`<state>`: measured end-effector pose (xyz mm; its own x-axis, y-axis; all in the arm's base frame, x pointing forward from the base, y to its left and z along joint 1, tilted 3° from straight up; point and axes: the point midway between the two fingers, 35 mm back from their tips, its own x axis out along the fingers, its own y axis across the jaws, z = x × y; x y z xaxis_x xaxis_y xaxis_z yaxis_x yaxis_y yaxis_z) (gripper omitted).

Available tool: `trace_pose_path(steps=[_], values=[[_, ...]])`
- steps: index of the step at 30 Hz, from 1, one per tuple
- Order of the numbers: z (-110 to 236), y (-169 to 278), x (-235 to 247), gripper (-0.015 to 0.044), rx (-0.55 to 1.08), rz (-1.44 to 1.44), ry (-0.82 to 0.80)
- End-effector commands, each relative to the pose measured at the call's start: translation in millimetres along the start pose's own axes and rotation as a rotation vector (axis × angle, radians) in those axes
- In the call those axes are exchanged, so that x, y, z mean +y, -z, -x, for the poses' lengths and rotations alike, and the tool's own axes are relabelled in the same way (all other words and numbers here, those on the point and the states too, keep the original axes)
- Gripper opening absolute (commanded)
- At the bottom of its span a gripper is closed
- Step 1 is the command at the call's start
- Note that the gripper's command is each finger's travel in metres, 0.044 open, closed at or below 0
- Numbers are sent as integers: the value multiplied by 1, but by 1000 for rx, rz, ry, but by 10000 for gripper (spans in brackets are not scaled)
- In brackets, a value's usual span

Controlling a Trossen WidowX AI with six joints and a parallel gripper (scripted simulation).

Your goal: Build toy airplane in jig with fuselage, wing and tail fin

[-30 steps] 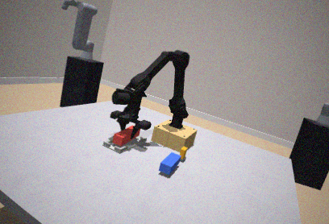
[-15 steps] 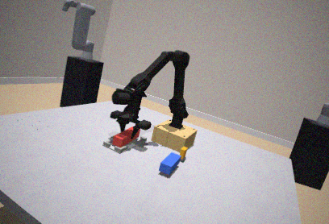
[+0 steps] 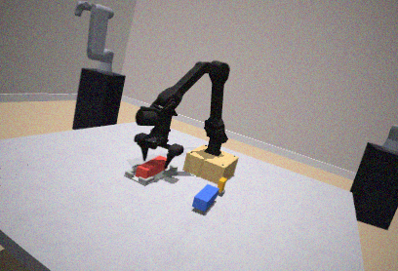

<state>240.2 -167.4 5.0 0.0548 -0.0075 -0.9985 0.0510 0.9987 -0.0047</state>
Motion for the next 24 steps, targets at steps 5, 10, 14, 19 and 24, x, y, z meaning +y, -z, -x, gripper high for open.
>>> trace_pose_path(steps=[5, 10, 14, 19, 24], values=[[99, -1, -1, 440, -19, -1, 9], [102, -5, -4, 440, -20, -1, 9], [101, -7, -5, 440, -20, -13, 9], [99, -33, 29, 440, -16, 33, 3], [96, -60, 80, 440, -13, 77, -2]])
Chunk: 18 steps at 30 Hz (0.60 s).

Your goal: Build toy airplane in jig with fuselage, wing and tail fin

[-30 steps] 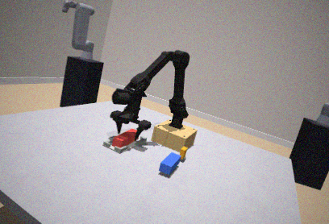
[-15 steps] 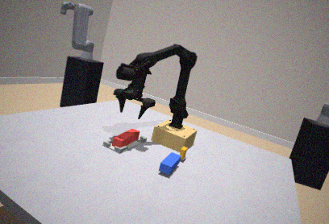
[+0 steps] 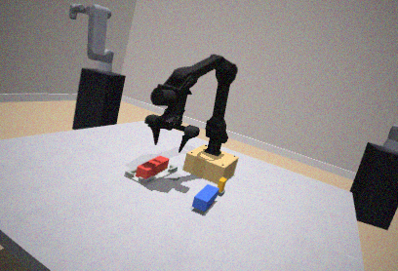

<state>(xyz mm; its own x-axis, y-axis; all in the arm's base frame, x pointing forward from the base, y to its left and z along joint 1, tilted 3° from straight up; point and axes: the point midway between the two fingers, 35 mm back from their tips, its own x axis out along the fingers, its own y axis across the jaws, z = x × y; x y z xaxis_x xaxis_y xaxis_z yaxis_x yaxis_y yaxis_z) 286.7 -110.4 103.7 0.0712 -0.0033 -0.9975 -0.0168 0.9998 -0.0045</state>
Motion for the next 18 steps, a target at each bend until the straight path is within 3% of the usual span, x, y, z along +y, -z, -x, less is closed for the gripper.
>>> trace_pose_path(steps=[1, 11, 18], values=[[-1, -20, 32, 440, 2, 2, 2], [-7, -58, 178, 440, -10, -79, -7], [-10, -58, 188, 440, -11, -84, -8]])
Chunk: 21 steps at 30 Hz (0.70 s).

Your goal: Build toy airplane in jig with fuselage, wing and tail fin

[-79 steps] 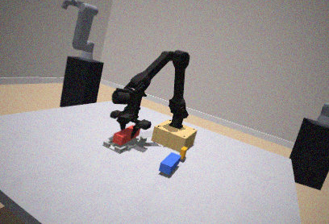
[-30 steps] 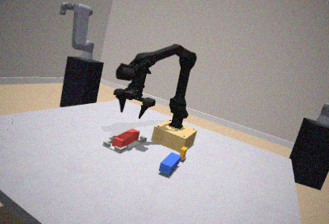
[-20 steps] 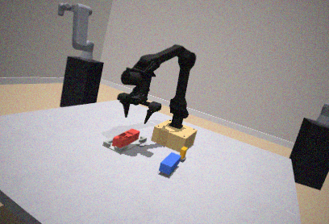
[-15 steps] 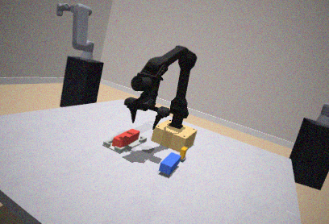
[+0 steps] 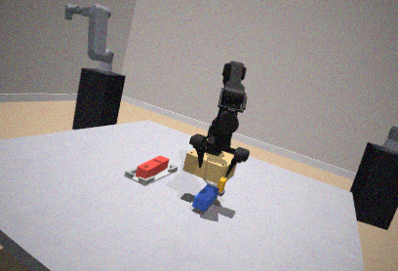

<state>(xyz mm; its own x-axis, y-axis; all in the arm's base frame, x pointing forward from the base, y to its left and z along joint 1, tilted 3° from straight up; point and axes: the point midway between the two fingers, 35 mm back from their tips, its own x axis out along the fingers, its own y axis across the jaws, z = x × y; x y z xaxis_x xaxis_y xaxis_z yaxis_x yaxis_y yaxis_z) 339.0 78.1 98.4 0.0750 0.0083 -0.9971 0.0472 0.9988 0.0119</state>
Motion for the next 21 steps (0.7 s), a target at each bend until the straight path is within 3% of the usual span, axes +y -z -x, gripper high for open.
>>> trace_pose_path(steps=[1, 4, 21], values=[[-9, -4, 1, 440, -8, -19, 3], [-40, -3, 1, 440, -8, -19, 3], [-66, -4, 1, 440, -8, -19, 3]])
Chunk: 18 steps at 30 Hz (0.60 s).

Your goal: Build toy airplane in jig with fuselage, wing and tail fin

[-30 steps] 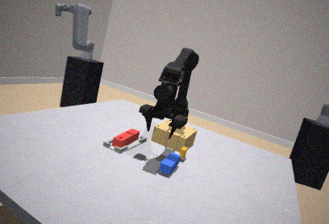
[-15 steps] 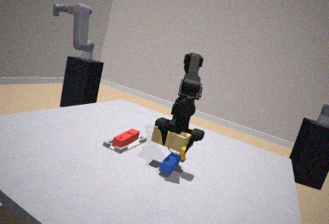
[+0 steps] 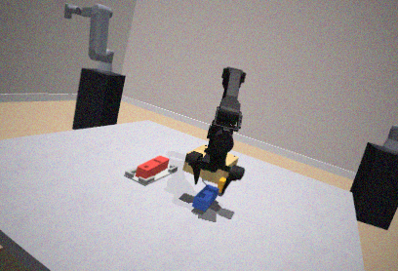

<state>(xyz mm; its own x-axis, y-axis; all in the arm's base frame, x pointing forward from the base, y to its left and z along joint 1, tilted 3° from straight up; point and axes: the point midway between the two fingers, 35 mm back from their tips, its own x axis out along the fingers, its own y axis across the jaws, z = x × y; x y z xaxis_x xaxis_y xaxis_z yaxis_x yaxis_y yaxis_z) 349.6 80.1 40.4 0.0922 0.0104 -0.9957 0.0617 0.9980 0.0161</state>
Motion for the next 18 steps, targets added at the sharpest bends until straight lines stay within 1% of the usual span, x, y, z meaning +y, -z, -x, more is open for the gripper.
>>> trace_pose_path(steps=[1, 18], values=[[-9, 2, -1, 440, 9, -4, 6], [-36, 3, -1, 440, 9, -4, 6]])
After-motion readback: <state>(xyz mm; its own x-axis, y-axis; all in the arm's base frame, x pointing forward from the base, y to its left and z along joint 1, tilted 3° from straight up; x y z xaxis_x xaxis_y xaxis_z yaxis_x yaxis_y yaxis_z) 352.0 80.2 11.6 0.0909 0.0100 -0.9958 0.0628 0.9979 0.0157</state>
